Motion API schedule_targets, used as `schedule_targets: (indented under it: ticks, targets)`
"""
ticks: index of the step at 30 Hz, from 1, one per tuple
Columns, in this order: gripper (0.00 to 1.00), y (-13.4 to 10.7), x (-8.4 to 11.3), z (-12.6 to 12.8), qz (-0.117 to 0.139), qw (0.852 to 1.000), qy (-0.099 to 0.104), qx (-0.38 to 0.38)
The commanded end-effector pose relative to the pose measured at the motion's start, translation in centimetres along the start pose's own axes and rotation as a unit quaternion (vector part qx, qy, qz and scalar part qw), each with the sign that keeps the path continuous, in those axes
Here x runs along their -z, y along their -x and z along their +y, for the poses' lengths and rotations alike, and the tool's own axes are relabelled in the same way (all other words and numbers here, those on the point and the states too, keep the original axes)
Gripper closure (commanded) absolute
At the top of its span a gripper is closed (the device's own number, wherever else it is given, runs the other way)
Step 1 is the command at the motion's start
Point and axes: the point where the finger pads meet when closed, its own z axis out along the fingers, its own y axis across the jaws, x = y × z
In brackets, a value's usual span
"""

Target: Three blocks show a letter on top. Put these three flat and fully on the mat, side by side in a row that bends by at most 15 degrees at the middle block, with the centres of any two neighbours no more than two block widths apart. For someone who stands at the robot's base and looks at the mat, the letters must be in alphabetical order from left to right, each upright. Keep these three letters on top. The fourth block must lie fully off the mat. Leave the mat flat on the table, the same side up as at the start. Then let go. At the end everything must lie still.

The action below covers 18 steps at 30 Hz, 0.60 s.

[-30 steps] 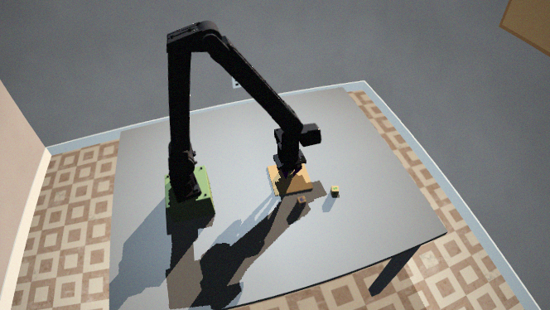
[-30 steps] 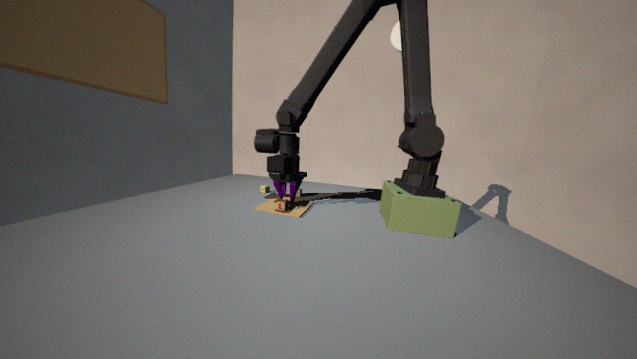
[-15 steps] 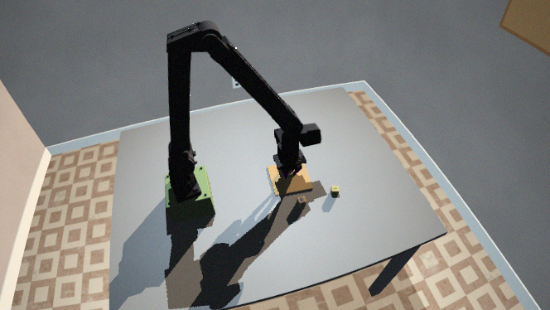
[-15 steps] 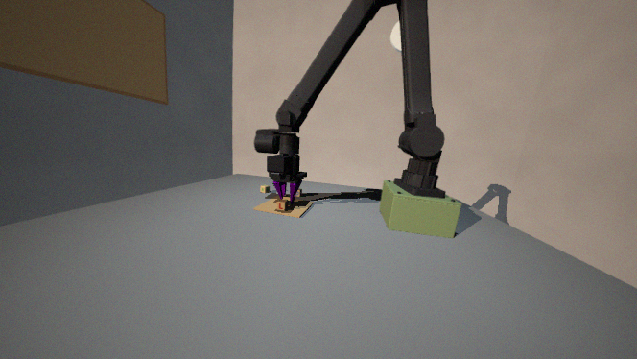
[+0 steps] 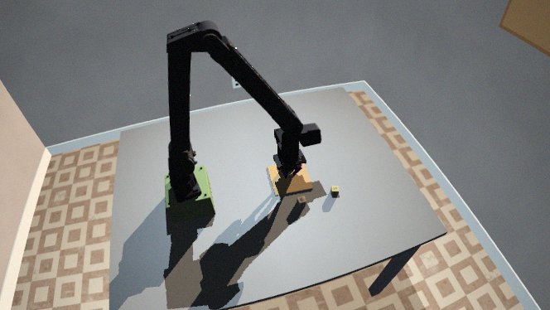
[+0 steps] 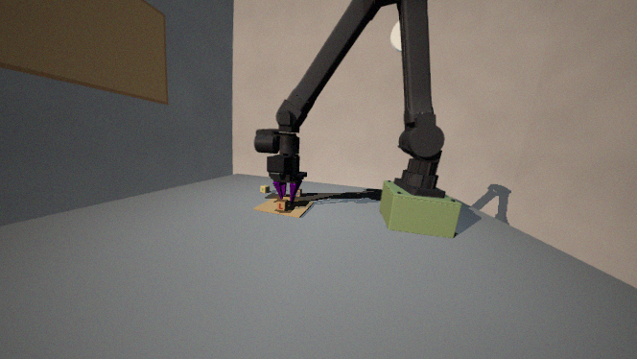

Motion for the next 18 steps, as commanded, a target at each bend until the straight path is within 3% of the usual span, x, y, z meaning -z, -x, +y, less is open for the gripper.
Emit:
schedule_targets:
  ticks: [1, 18]
  targets:
    - [0.8, 0.3, 1.19, -2.71, -0.002, 1.0, -0.022, -0.002]
    - [0.8, 0.34, 1.06, -3.23, -0.002, 0.999, -0.032, -0.001]
